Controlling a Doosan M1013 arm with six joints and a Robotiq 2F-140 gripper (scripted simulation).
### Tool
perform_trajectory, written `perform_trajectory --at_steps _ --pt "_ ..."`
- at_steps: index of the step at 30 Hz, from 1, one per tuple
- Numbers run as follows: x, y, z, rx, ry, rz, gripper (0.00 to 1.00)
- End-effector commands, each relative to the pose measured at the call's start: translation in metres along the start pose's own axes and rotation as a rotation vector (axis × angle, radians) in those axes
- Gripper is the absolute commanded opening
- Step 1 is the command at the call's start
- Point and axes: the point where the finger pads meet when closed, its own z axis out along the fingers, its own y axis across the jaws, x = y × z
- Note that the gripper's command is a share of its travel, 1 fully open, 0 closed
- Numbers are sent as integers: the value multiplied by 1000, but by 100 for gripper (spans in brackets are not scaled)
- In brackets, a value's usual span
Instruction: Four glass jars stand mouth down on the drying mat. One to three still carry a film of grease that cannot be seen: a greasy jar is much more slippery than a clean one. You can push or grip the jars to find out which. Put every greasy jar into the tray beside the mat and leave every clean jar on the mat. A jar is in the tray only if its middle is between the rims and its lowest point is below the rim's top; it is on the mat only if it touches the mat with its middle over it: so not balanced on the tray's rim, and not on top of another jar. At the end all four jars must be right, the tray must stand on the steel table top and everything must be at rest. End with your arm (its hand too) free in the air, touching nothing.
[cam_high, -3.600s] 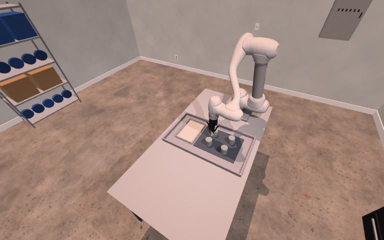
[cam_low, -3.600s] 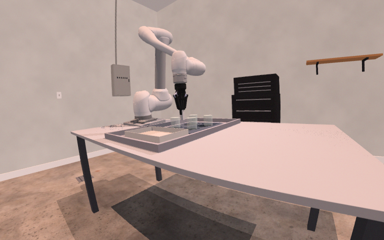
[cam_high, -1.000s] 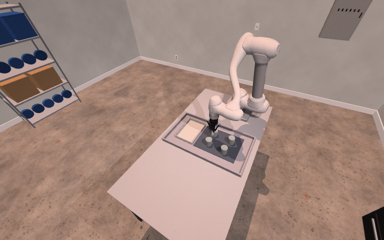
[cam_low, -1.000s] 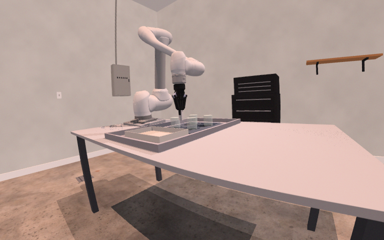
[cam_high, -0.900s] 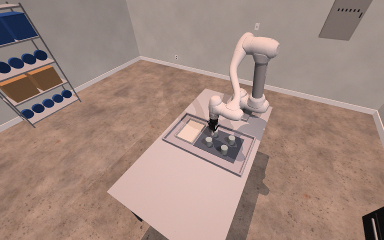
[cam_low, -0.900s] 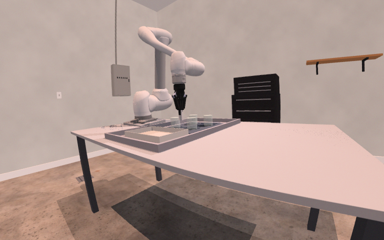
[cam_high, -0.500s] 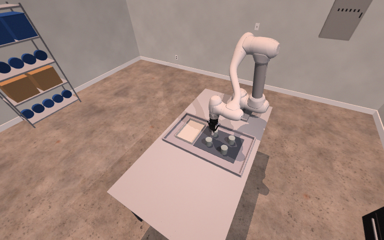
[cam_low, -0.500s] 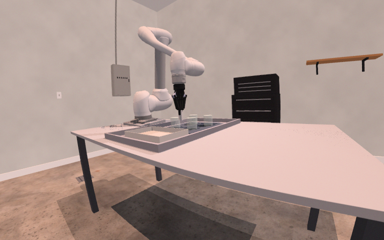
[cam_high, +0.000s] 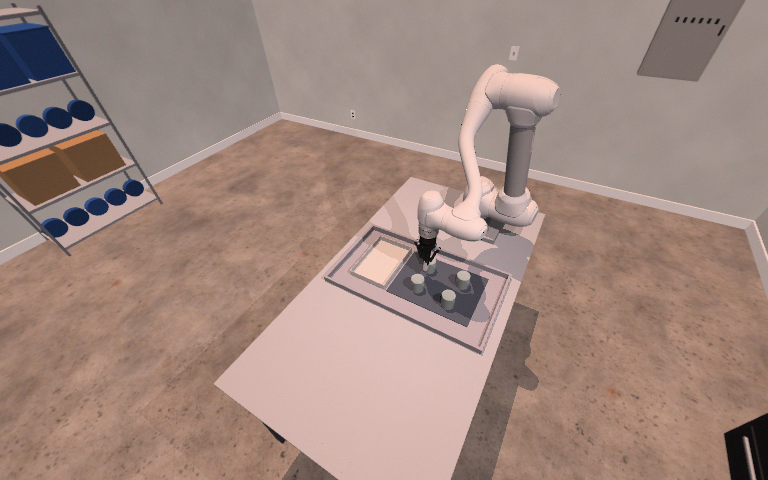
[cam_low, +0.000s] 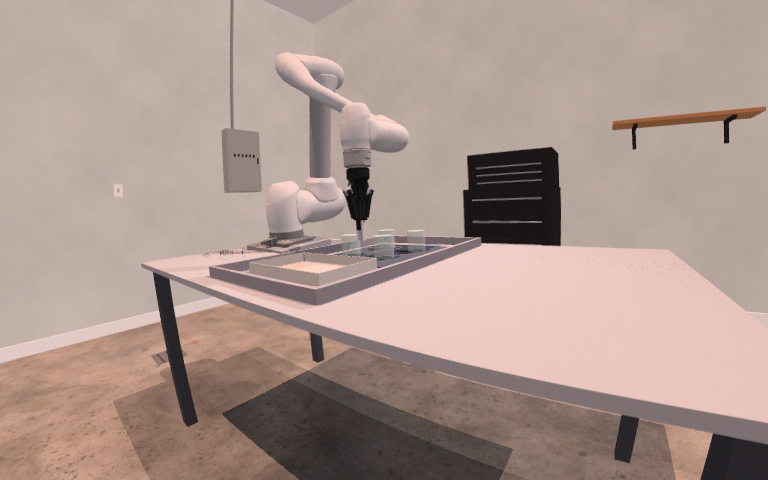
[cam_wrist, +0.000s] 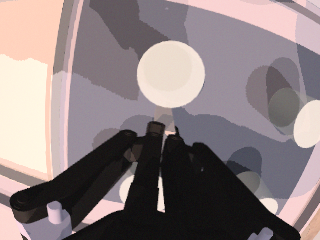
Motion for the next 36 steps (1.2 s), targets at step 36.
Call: perform_trajectory --at_steps 36 --pt "6 -1 1 2 -4 -3 0"
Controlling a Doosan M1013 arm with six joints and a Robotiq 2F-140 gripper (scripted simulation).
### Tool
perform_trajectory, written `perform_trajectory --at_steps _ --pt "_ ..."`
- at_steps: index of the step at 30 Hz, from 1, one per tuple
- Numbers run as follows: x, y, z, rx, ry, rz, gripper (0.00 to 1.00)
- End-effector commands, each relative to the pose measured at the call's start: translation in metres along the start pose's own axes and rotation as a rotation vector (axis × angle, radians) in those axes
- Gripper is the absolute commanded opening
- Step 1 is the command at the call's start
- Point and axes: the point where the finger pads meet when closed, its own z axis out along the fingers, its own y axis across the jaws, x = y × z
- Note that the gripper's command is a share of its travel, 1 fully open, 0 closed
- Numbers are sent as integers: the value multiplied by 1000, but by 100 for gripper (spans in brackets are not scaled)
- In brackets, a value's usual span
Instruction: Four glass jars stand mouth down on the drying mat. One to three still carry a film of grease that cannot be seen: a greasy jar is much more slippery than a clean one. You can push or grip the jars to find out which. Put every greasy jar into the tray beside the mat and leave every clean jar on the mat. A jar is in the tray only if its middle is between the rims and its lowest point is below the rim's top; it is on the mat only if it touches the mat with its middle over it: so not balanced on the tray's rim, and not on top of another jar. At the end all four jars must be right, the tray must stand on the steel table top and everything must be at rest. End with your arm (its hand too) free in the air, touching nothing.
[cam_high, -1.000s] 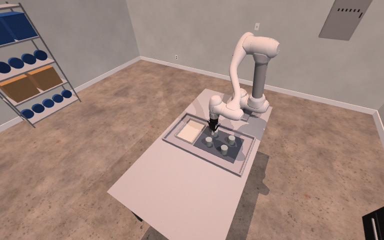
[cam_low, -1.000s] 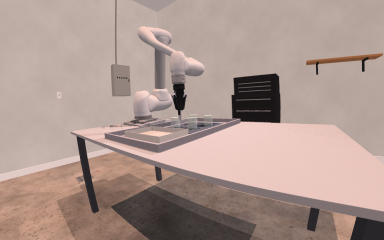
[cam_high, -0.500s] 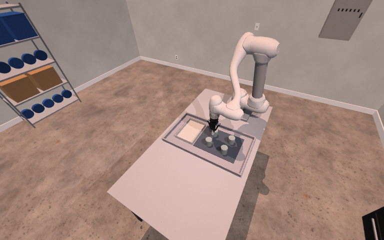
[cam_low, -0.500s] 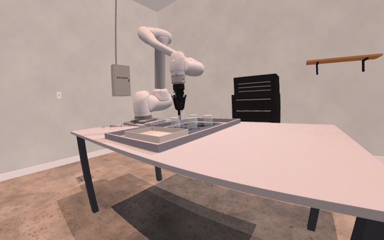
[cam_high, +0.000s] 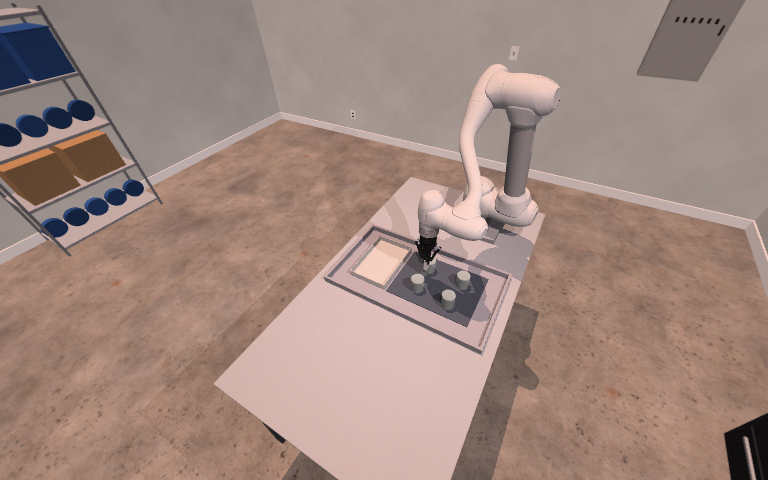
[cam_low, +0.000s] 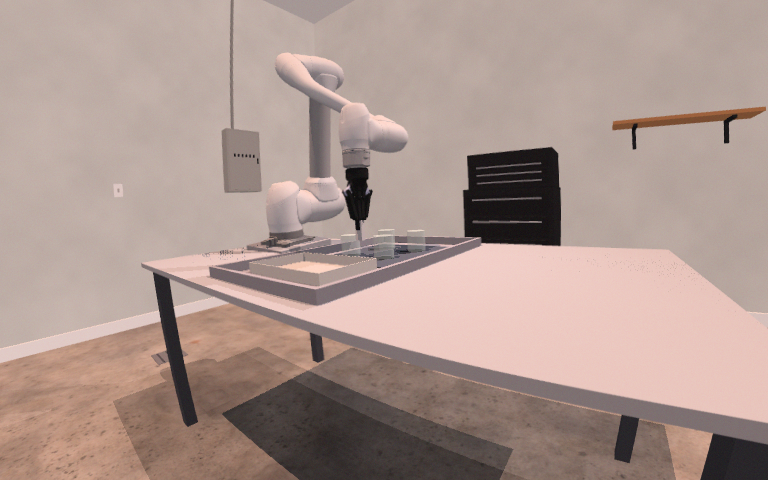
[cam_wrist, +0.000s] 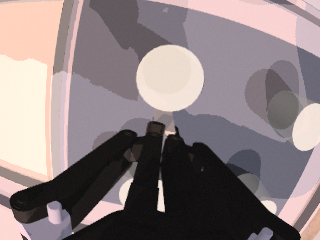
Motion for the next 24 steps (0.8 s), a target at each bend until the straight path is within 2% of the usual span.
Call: perform_trajectory --at_steps 1,24 --pt "2 -1 1 2 -3 -3 0" --pt "5 -1 -1 2 -3 -3 0"
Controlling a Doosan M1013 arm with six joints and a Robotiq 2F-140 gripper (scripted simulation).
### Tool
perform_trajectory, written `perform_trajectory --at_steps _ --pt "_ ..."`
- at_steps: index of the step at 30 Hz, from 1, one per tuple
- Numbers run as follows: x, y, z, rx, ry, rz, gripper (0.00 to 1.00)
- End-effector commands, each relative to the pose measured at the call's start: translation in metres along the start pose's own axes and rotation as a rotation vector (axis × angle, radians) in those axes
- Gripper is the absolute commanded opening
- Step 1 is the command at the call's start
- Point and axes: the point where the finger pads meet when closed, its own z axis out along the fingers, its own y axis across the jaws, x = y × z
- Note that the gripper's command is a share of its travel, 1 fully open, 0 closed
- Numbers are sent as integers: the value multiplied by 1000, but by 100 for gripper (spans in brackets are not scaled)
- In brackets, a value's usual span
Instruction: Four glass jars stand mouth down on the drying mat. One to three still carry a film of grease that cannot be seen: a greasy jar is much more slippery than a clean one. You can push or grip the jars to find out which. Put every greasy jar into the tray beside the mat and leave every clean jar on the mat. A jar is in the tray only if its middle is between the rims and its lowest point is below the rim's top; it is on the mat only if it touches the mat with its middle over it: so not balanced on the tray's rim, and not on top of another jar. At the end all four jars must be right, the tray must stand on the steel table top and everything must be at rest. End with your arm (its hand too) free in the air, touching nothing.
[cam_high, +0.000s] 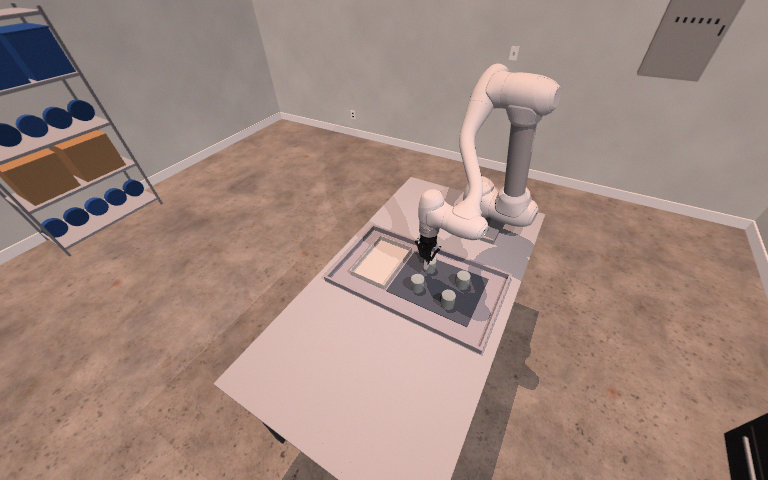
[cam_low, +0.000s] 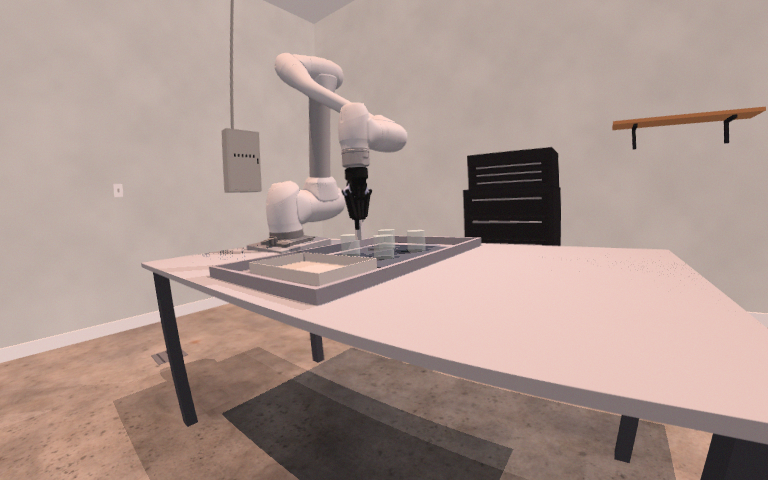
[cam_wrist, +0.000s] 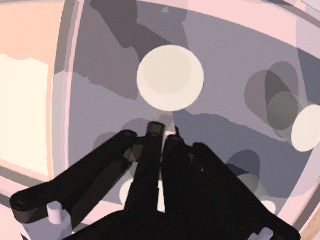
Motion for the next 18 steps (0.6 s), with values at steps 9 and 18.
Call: perform_trajectory --at_steps 9,18 --pt "4 -1 0 2 0 -3 0" --pt "5 -1 0 2 0 -3 0"
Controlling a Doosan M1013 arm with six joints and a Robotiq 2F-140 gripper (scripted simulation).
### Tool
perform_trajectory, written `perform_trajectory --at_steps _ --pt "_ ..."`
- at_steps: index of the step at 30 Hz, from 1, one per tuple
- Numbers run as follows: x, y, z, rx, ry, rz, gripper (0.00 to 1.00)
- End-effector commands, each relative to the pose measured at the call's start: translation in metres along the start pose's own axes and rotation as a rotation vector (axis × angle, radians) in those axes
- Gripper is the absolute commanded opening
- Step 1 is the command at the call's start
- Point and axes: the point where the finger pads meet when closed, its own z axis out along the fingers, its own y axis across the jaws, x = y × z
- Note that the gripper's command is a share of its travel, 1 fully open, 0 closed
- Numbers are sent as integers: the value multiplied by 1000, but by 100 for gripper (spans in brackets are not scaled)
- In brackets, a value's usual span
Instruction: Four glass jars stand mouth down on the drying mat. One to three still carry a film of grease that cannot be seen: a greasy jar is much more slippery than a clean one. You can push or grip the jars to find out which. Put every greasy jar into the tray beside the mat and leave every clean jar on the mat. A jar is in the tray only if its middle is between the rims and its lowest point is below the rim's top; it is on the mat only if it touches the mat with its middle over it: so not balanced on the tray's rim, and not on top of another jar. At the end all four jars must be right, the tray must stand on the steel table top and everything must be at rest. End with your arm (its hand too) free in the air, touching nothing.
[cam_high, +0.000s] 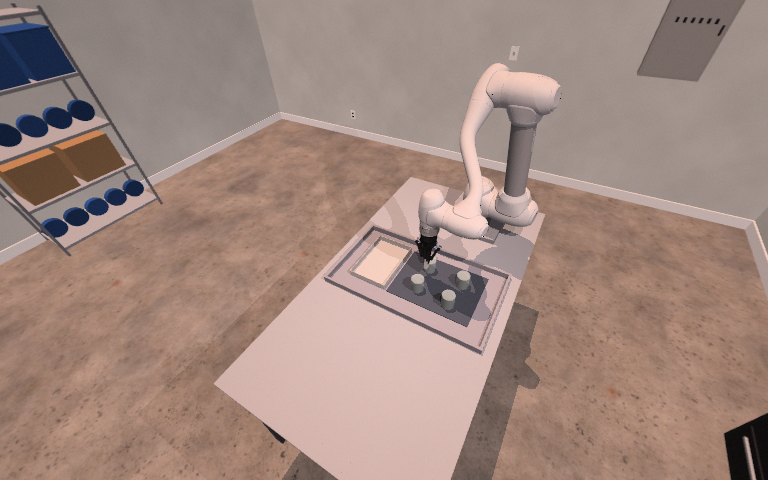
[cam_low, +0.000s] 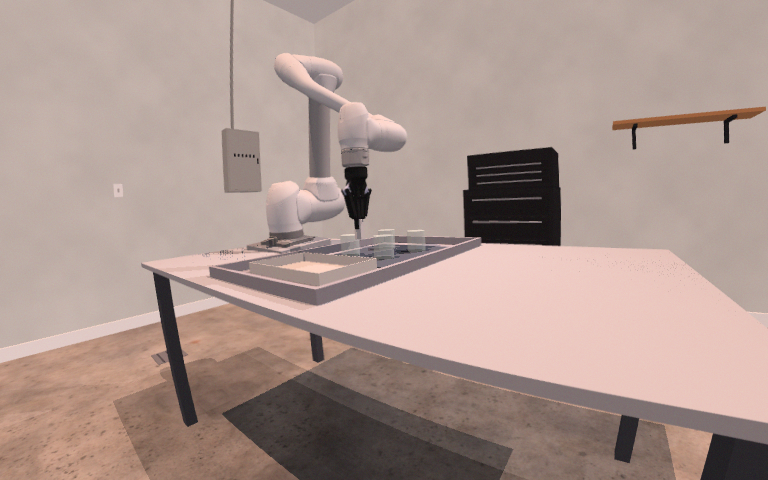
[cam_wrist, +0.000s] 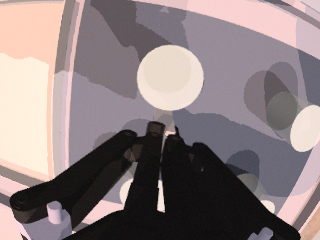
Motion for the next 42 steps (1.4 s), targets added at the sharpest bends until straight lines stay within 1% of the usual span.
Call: perform_trajectory --at_steps 1,42 --pt "4 -1 1 1 2 -3 0" --pt "9 -1 -3 1 2 -3 0"
